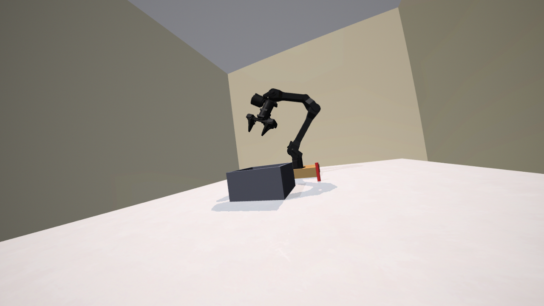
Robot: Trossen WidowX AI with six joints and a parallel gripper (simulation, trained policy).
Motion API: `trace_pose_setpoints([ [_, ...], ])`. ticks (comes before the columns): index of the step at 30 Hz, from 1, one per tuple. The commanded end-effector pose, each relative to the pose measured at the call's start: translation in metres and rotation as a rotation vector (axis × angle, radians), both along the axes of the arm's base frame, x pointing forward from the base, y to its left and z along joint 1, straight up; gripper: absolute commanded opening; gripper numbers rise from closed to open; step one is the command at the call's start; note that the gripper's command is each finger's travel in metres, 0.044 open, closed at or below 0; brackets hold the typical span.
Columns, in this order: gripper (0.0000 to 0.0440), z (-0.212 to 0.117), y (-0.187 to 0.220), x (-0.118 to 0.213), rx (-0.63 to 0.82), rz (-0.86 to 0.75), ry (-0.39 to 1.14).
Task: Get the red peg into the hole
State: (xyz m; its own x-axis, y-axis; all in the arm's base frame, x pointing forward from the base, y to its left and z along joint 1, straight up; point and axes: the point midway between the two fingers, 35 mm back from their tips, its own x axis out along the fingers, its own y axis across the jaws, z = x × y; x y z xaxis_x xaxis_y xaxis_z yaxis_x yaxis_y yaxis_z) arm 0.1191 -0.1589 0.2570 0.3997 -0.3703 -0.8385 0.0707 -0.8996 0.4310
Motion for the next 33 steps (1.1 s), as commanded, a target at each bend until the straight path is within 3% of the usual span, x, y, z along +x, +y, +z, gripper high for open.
trace_pose_setpoints([
  [1, 0.0440, -0.010, 0.009, 0.011, 0.007, 0.119, 0.063],
  [18, 0.0440, -0.040, 0.061, 0.055, -0.022, 0.675, 0.286],
  [33, 0.0440, -0.066, 0.125, 0.075, -0.069, 1.171, 0.457],
])
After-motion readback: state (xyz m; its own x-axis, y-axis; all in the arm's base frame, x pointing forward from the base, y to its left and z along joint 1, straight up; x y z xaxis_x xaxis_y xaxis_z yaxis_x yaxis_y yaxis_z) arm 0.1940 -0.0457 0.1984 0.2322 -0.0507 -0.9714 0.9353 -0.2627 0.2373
